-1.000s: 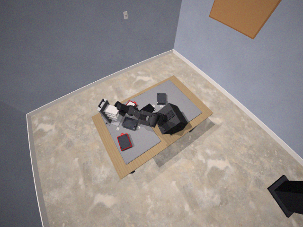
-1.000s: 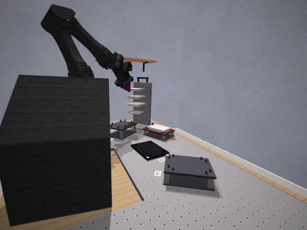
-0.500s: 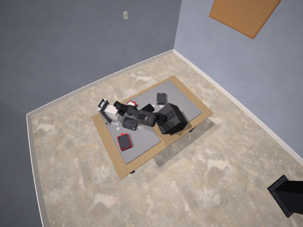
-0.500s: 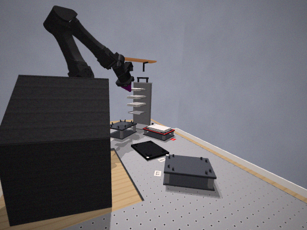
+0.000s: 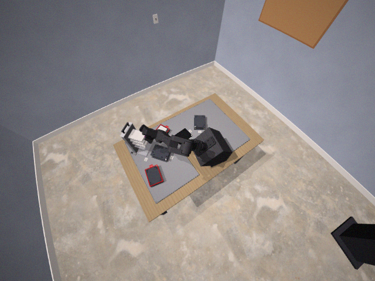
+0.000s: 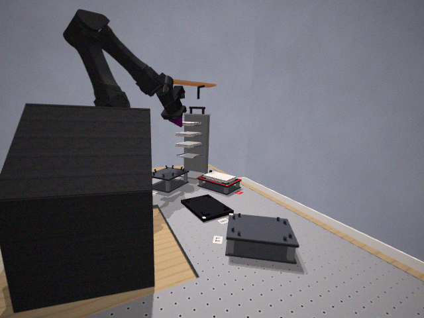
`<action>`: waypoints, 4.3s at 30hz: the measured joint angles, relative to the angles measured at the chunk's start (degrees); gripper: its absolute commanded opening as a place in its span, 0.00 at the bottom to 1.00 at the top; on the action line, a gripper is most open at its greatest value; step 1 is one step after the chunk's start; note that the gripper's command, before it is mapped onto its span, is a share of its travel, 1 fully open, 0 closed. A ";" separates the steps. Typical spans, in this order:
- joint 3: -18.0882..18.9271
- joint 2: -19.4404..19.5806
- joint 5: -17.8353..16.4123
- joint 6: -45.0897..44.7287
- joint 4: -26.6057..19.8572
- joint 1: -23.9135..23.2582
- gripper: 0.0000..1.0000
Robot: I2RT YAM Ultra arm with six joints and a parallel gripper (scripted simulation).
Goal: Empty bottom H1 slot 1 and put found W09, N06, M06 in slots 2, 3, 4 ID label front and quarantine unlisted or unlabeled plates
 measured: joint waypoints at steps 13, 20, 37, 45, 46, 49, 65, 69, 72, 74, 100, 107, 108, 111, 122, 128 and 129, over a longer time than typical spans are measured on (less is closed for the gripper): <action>1.44 1.38 0.00 0.00 -0.15 0.04 0.00; 1.70 1.42 -0.02 0.00 -0.59 0.04 0.00; 1.73 1.42 -0.02 0.00 -0.63 0.04 0.00; 1.73 1.42 -0.02 0.00 -0.63 0.04 0.00; 1.73 1.42 -0.02 0.00 -0.63 0.04 0.00; 1.73 1.42 -0.02 0.00 -0.63 0.04 0.00; -1.38 -1.03 0.04 0.00 -0.17 0.04 0.00; -2.58 -2.32 0.04 0.00 -0.13 0.04 0.00; -3.15 -2.93 0.04 0.00 -0.02 0.04 0.00; -3.80 -3.58 0.04 0.00 0.00 0.04 0.00; -12.02 -12.85 -0.17 0.00 -0.44 0.02 0.00; -13.57 -14.95 -0.28 0.00 -0.94 -0.22 0.00; -13.88 -15.37 -0.31 0.00 -1.03 -0.26 0.00; -14.82 -16.68 -0.39 0.00 -1.33 -0.35 0.00; -17.57 -20.96 -0.70 0.00 -2.86 -0.63 0.00; -18.64 -22.86 -0.85 -0.02 -3.65 -0.76 0.00; -18.67 -22.86 -0.87 -0.02 -3.67 -0.74 0.00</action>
